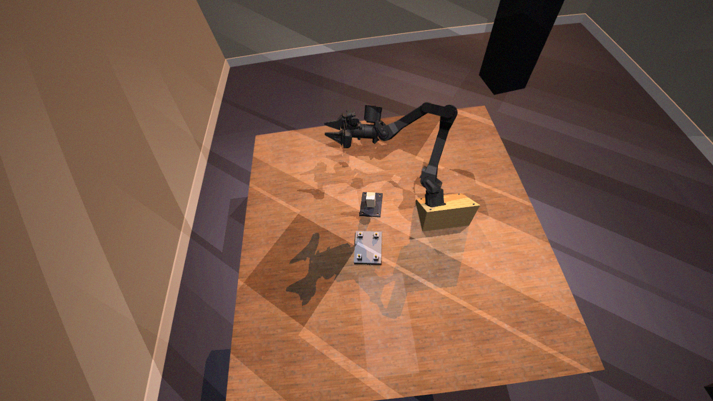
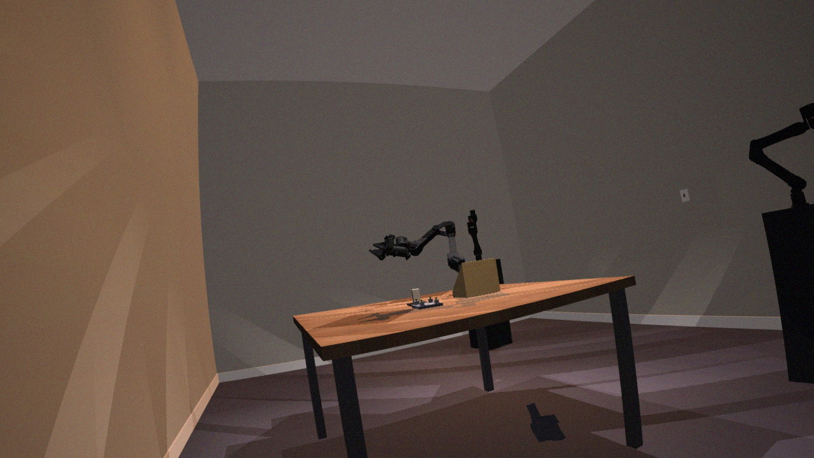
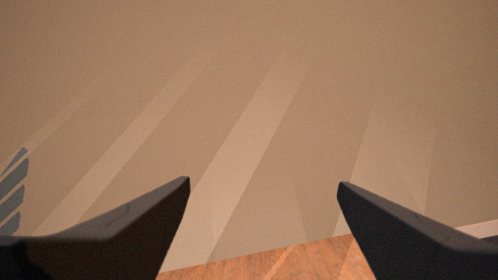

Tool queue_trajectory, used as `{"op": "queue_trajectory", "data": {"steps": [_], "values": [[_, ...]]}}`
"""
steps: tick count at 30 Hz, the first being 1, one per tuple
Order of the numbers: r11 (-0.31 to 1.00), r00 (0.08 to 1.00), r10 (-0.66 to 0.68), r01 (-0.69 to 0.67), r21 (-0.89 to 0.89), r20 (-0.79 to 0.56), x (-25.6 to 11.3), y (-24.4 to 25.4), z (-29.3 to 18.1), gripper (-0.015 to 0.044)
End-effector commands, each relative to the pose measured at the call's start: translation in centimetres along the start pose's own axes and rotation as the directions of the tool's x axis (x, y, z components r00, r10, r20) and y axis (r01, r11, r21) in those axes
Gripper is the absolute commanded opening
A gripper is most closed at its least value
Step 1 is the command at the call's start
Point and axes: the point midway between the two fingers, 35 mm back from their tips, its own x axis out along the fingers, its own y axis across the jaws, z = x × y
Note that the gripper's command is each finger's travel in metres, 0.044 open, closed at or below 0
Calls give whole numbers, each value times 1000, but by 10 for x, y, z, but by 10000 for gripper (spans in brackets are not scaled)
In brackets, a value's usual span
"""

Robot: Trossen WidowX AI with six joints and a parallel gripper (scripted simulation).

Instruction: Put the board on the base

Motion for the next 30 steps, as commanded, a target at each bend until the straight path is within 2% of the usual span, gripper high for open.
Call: {"op": "queue_trajectory", "data": {"steps": [1, 5, 8, 12, 16, 20, 24, 27, 30], "values": [[1000, 1000, 1, -1, 13, -12, 1, 1, -2, 426], [970, 967, 37, 27, 243, -254, 15, 25, -51, 440], [920, 877, 94, 104, 378, -470, 16, 54, -93, 440], [872, 671, 162, 245, 423, -724, -3, 95, -140, 440], [878, 390, 171, 357, 319, -905, -39, 129, -170, 440], [918, 97, 87, 380, 117, -992, -84, 148, -182, 440], [944, -131, -73, 311, -111, -989, -126, 150, -176, 440], [937, -234, -232, 207, -281, -944, -148, 142, -162, 440], [933, -243, -256, 190, -304, -936, -150, 141, -160, 440]]}}
